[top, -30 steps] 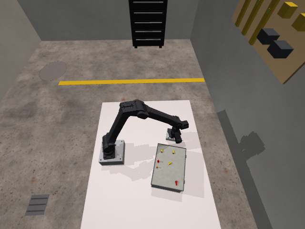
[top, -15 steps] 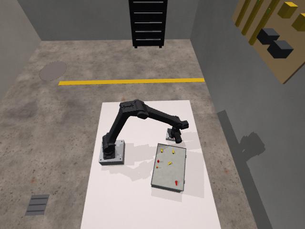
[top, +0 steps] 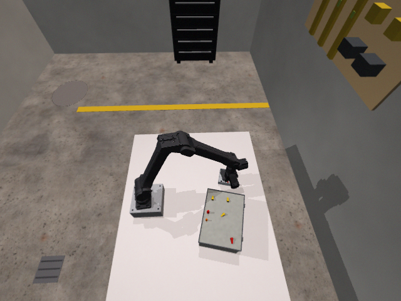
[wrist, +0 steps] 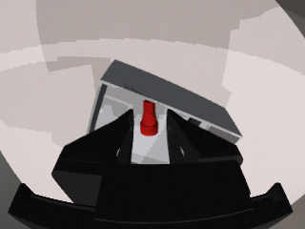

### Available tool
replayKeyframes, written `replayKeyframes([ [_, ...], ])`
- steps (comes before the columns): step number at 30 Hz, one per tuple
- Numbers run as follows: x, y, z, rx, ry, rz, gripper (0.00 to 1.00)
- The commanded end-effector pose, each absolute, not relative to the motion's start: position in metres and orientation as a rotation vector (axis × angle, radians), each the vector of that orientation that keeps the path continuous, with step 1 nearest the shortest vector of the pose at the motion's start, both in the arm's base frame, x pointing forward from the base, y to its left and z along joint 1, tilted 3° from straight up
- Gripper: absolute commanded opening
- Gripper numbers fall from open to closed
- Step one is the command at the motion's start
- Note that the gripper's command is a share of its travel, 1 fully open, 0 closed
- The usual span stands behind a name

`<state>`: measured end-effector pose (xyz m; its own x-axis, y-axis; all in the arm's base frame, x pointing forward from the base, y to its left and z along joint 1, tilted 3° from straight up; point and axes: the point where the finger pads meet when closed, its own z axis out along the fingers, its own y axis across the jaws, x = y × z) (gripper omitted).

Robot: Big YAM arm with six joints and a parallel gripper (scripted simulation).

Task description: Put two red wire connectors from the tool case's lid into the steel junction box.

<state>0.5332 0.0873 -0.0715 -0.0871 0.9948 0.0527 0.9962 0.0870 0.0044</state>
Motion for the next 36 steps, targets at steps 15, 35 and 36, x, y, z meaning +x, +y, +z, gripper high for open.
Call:
replayKeyframes([
  [15, 0.543, 0.094, -0.071, -2.110, -2.296, -0.081, 0.29],
  [35, 0.555, 0.092, -0.019, -2.127, -2.312, -0.131, 0.29],
  [36, 0.556, 0.091, -0.016, -2.128, -2.313, -0.132, 0.29],
])
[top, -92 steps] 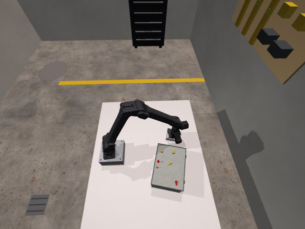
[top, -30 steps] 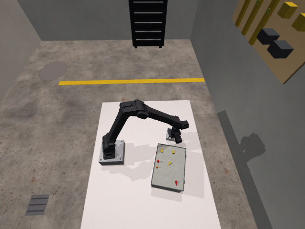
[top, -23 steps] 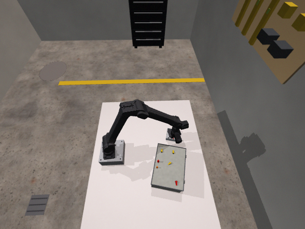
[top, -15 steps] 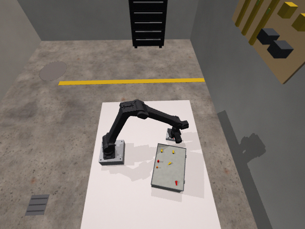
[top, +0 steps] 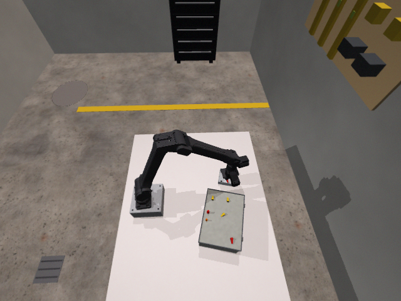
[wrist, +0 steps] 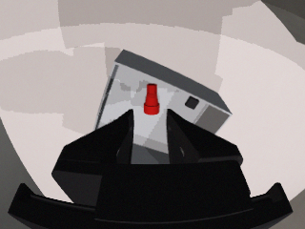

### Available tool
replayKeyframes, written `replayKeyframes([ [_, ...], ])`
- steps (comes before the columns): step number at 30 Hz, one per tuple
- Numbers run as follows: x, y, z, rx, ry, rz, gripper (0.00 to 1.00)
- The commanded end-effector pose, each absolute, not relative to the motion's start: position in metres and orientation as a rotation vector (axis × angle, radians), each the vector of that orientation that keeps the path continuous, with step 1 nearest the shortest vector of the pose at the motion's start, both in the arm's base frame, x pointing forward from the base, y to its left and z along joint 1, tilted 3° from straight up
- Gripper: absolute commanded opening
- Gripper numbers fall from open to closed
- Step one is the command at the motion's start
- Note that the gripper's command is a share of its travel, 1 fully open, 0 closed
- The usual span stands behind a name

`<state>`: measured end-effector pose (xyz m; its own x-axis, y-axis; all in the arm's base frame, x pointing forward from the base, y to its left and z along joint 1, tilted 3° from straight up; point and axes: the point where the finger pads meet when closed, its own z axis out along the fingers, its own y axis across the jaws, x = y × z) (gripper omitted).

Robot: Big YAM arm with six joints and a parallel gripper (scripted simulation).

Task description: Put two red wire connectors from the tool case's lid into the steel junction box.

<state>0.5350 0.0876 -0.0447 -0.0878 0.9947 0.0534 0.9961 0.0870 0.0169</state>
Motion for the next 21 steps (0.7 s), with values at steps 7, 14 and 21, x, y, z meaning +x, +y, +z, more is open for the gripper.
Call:
replayKeyframes([
  [7, 0.548, 0.087, -0.015, -2.118, -2.299, -0.097, 0.29],
  [14, 0.542, 0.083, -0.012, -2.114, -2.293, -0.082, 0.29],
  [21, 0.545, 0.082, -0.006, -2.118, -2.298, -0.094, 0.29],
])
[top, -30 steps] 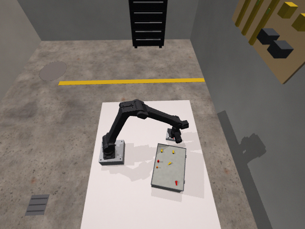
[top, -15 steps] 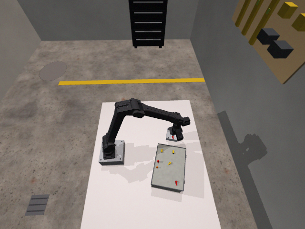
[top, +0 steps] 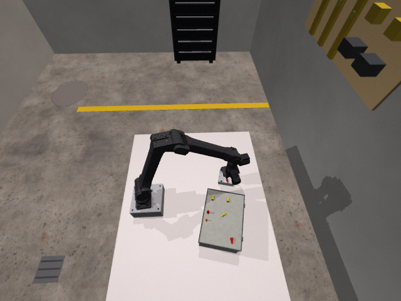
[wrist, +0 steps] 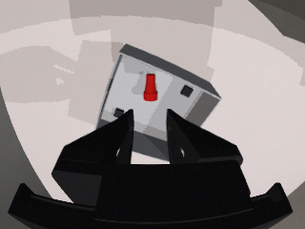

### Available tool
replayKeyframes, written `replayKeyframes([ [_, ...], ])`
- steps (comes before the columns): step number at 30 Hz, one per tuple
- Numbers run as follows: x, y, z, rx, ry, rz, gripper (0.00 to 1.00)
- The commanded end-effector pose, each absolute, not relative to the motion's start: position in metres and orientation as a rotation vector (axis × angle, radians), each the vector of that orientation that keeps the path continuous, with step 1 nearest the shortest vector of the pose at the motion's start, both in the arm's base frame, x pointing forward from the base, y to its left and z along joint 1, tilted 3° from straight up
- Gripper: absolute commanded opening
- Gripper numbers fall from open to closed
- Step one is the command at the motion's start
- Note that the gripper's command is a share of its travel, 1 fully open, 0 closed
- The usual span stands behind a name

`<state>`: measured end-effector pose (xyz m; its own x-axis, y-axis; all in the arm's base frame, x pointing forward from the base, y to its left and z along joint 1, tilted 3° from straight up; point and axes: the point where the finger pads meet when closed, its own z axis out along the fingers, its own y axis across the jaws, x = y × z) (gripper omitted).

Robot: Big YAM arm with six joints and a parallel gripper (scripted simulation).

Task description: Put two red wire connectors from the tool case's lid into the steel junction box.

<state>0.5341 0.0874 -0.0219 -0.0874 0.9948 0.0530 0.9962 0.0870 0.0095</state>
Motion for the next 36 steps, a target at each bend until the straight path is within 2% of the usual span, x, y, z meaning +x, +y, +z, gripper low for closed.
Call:
replayKeyframes([
  [1, 0.544, 0.082, -0.008, -2.117, -2.297, -0.091, 0.29],
  [8, 0.544, 0.082, -0.012, -2.113, -2.292, -0.078, 0.29],
  [12, 0.550, 0.080, 0.025, -2.121, -2.305, -0.109, 0.29],
  [21, 0.554, 0.079, 0.054, -2.127, -2.316, -0.133, 0.29],
  [33, 0.551, 0.074, 0.147, -2.129, -2.321, -0.142, 0.29],
  [36, 0.551, 0.074, 0.146, -2.124, -2.316, -0.126, 0.29],
])
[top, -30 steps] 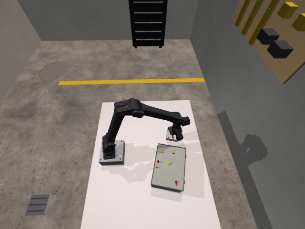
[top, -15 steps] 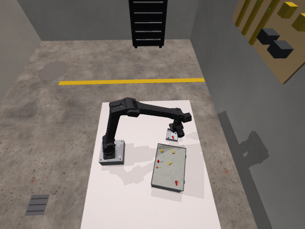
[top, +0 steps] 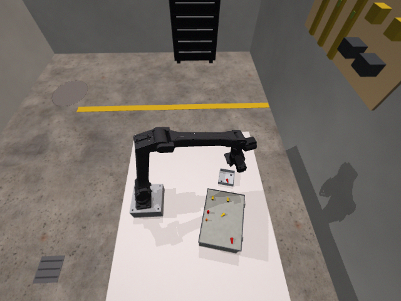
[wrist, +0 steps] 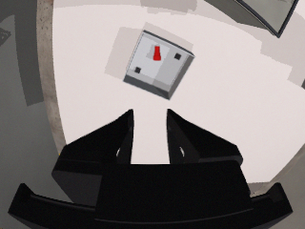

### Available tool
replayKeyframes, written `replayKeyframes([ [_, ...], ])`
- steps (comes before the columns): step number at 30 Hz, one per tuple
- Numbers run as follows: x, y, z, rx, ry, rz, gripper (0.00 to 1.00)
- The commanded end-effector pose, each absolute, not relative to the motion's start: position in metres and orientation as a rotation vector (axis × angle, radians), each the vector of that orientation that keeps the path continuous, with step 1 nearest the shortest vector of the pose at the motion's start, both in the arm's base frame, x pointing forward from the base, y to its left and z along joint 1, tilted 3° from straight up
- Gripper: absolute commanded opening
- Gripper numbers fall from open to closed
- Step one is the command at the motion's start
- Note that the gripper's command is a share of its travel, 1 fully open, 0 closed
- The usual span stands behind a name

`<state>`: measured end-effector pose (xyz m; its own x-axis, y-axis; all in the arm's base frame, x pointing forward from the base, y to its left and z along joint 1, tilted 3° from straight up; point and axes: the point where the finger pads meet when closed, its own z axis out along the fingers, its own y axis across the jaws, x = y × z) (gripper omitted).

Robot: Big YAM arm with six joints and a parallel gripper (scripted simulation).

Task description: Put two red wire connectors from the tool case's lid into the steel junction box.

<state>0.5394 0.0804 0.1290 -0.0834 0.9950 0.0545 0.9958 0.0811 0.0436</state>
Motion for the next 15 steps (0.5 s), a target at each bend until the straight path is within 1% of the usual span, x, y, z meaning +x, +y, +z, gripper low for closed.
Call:
replayKeyframes([
  [1, 0.551, 0.074, 0.146, -2.124, -2.316, -0.126, 0.29],
  [15, 0.533, 0.076, 0.115, -2.087, -2.288, -0.039, 0.29],
])
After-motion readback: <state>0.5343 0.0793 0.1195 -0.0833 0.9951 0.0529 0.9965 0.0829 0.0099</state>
